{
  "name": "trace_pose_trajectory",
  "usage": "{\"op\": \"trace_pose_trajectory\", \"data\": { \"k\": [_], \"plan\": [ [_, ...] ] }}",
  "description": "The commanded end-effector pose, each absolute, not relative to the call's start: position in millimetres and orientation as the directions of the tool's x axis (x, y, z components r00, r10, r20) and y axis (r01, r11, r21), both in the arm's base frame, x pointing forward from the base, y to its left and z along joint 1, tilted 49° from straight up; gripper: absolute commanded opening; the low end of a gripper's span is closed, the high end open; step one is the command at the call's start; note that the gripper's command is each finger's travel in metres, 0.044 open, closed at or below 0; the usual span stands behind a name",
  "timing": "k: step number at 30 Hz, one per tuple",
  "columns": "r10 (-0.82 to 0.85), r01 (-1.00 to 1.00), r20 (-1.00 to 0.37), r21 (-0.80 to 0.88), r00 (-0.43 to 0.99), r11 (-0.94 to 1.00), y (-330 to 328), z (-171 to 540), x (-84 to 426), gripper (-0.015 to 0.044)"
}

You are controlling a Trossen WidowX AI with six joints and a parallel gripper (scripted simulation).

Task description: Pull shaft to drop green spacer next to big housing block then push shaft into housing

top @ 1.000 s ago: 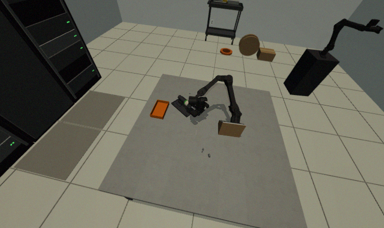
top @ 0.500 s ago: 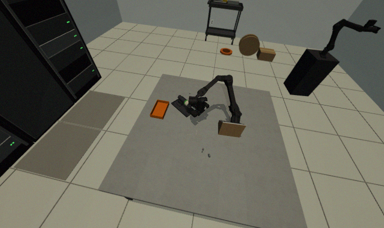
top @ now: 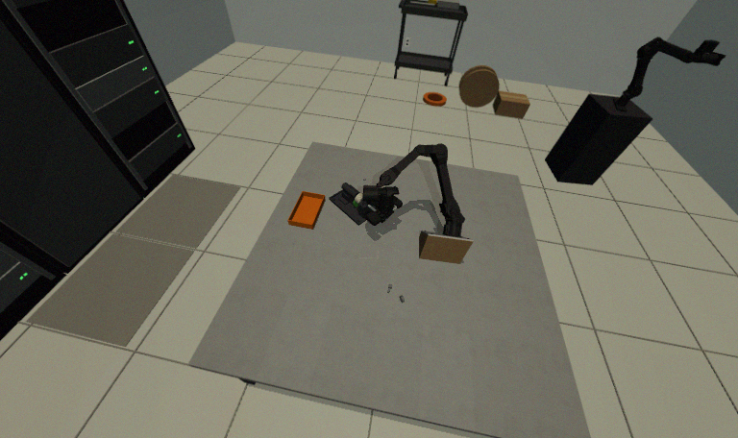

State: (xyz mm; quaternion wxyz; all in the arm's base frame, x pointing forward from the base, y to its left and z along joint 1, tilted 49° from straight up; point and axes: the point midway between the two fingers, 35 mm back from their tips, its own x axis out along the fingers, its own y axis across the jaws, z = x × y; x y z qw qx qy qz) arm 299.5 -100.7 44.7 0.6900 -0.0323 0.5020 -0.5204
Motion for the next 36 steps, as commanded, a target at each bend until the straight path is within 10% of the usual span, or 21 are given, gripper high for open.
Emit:
{"op": "trace_pose_trajectory", "data": {
  "k": [1, 36],
  "plan": [
    [-0.748, 0.686, -0.662, -0.566, -0.048, 0.457, -100.1, 43.8, 298.3, 0.0],
    [-0.748, 0.686, -0.662, -0.566, -0.048, 0.457, -102.6, 46.7, 302.1, 0.0]
  ]
}}
